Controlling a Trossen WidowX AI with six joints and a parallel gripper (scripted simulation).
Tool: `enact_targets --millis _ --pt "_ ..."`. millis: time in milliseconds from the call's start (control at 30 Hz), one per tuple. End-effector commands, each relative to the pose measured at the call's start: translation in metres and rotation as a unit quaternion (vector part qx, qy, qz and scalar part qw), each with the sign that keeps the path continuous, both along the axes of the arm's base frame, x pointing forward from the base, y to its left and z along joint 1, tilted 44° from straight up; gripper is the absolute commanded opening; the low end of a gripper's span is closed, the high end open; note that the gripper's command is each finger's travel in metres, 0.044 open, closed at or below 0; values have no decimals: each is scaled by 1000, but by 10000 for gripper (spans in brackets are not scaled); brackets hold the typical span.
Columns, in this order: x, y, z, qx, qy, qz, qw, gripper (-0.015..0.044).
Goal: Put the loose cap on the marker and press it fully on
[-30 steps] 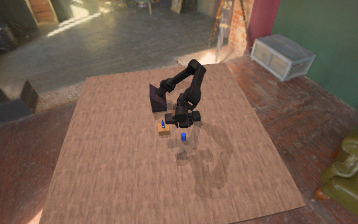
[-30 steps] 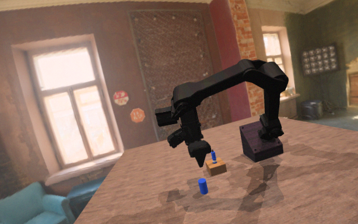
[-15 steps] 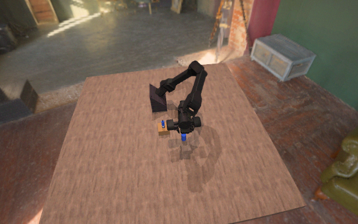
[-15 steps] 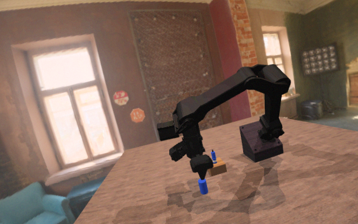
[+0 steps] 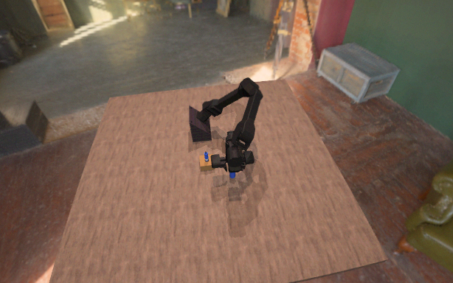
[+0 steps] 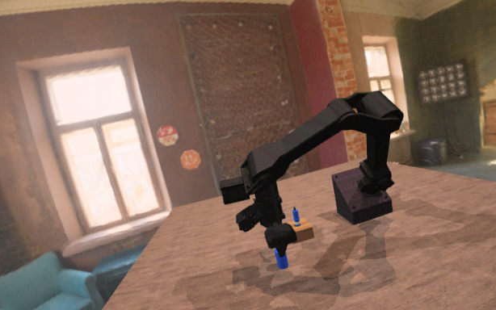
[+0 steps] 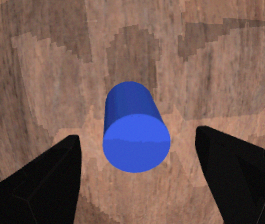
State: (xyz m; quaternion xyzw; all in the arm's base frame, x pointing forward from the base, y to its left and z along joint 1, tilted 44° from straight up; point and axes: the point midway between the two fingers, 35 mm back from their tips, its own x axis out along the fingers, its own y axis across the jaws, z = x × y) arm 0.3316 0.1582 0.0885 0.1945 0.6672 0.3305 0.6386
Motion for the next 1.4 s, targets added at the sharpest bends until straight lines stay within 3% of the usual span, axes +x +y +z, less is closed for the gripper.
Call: enact_targets --millis 0,633,767,1067,1167,1367 --pt "-2 5 -5 2 4 -1 1000 243" --pt "-6 24 -24 3 4 -1 1000 243" --pt "-6 24 -24 3 4 -1 1000 138" --pt "-5 24 -24 3 4 -1 1000 78" --pt "-4 21 -21 3 4 -1 1000 0" --pt "-1 8 -9 2 4 -1 1000 0"
